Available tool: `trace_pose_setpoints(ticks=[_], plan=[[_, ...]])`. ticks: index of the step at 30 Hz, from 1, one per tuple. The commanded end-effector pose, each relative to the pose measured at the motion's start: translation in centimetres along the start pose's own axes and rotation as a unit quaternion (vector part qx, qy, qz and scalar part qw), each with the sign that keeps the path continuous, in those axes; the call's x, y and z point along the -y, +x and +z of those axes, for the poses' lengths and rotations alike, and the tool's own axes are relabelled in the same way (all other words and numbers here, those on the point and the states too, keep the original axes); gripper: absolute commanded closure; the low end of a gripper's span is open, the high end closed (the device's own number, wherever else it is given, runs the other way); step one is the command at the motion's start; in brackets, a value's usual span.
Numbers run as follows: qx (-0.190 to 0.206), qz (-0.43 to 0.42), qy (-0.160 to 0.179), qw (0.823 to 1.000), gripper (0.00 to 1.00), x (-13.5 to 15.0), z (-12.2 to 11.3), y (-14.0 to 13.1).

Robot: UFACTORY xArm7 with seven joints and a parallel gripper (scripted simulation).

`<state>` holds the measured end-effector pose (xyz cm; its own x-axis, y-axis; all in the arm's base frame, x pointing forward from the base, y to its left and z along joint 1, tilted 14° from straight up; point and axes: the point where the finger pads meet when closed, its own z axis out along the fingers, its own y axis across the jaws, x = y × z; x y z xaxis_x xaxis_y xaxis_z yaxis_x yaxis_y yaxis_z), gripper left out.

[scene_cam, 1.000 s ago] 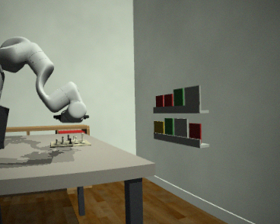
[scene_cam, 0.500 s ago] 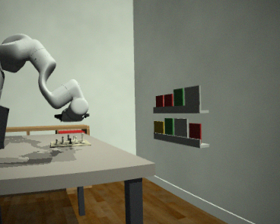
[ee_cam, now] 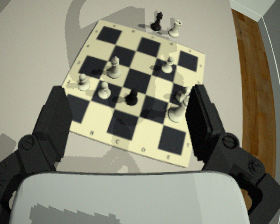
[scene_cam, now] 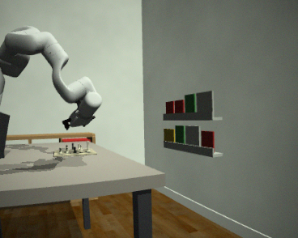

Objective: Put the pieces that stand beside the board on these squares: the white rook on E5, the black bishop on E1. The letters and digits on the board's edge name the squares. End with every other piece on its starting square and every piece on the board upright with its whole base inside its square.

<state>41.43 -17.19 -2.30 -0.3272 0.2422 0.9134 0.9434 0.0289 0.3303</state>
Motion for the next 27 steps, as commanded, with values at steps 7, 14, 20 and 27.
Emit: trace_pose_setpoints(ticks=[7, 14, 20, 27], plan=[[0.132, -0.099, 0.076, 0.983, 0.00, -2.8, 5.0, 1.8], [0.188, -0.147, 0.117, 0.964, 0.00, -4.1, 7.6, 2.8], [0.217, -0.171, 0.138, 0.951, 0.00, -4.7, 9.0, 3.3], [0.301, -0.244, 0.198, 0.900, 0.00, -6.8, 13.2, 5.0]])
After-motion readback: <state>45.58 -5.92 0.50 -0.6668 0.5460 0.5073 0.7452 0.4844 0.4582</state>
